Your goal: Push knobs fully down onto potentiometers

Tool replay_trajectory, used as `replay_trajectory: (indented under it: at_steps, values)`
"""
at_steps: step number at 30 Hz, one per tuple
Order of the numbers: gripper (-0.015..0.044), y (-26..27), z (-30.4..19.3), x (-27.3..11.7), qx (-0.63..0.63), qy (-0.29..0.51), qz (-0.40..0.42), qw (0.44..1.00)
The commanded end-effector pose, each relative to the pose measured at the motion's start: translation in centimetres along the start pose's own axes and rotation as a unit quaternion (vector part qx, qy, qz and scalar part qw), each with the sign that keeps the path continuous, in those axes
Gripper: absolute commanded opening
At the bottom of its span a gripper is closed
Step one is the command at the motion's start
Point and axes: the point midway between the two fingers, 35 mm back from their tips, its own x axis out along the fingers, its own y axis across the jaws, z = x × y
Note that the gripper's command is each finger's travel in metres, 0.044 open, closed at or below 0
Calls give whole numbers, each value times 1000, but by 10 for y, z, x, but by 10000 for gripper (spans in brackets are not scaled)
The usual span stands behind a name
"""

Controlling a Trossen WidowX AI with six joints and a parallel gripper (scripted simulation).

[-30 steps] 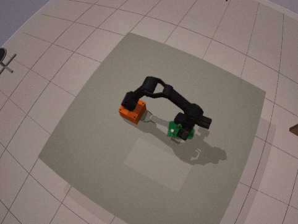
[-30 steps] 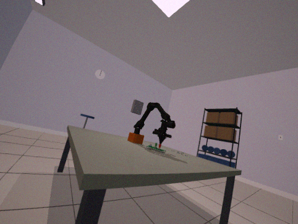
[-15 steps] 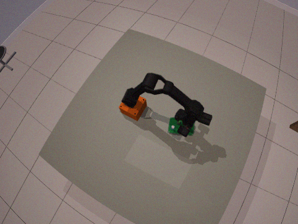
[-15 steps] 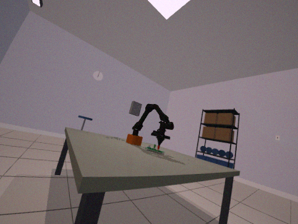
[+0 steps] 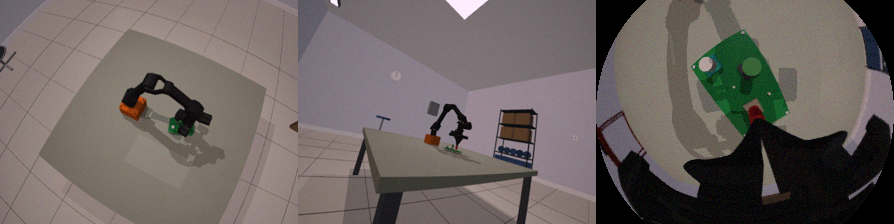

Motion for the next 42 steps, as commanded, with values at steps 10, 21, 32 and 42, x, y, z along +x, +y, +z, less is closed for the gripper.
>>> replay_trajectory:
  at_steps: [10,21,32,42]
  values:
    - [0,0,-1,7,-2,-1,0,1000]
    - [0,0,-1,7,-2,-1,0,1000]
    - [0,0,-1,-1,-2,-1,0,1000]
    - [0,0,-1,-16,-2,-1,0,1000]
